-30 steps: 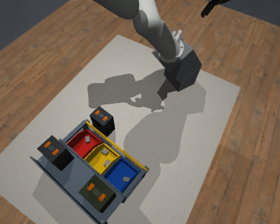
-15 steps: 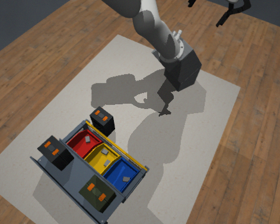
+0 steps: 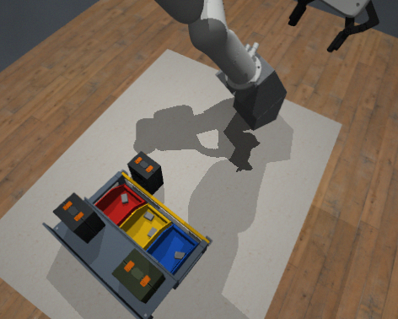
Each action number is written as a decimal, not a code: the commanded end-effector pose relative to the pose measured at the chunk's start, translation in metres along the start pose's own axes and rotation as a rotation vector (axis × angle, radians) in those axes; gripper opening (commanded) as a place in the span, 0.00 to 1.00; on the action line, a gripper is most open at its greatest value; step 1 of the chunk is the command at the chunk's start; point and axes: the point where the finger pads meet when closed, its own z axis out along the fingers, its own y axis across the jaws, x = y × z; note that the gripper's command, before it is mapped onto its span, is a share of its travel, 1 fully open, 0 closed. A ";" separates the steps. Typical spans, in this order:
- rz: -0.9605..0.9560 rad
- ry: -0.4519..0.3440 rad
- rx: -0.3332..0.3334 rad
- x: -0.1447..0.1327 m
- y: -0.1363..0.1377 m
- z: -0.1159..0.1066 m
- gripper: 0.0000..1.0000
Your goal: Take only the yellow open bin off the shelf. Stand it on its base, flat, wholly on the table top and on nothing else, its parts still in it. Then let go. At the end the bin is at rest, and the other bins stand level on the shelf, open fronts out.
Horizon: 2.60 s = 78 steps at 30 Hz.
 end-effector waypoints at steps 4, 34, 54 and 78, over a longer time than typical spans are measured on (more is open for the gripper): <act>0.104 -0.002 -0.020 0.008 0.019 0.000 1.00; 0.514 -0.019 -0.091 0.040 0.092 0.004 1.00; 0.821 -0.031 -0.144 0.063 0.146 0.006 1.00; 1.116 -0.042 -0.184 0.100 0.228 0.010 1.00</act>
